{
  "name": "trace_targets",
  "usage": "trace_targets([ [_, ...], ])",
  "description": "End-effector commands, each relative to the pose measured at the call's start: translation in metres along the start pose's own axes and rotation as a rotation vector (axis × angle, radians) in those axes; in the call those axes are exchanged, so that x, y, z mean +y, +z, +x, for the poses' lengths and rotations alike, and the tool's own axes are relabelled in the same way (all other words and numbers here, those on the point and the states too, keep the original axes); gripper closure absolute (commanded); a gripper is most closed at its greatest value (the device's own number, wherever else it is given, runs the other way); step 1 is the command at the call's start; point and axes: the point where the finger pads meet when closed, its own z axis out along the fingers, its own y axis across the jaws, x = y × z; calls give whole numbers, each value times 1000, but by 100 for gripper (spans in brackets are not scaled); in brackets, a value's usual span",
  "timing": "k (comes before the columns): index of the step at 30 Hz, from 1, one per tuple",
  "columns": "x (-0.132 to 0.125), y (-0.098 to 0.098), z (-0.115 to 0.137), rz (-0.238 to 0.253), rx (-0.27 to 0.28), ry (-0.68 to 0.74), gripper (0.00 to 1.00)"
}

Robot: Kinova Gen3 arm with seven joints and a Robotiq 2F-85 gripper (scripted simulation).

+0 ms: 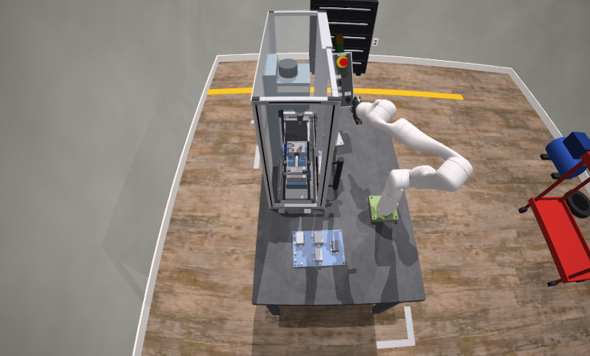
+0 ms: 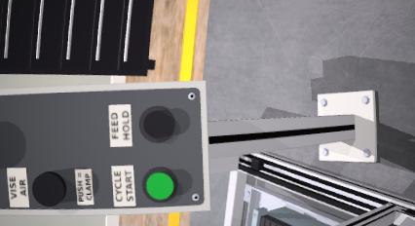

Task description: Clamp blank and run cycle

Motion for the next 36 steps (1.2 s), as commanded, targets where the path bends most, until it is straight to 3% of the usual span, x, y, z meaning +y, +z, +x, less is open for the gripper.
trace_targets([
  [1, -4, 2, 0, 58, -6, -10, 90],
  [4, -9, 5, 0, 144, -15, -26, 90],
  [16, -9, 5, 0, 144, -15, -26, 90],
  [21, -13, 35, 0, 144, -16, -26, 90],
  [33, -13, 35, 0, 144, -16, -26, 90],
  [36, -16, 52, 0, 144, -16, -26, 90],
])
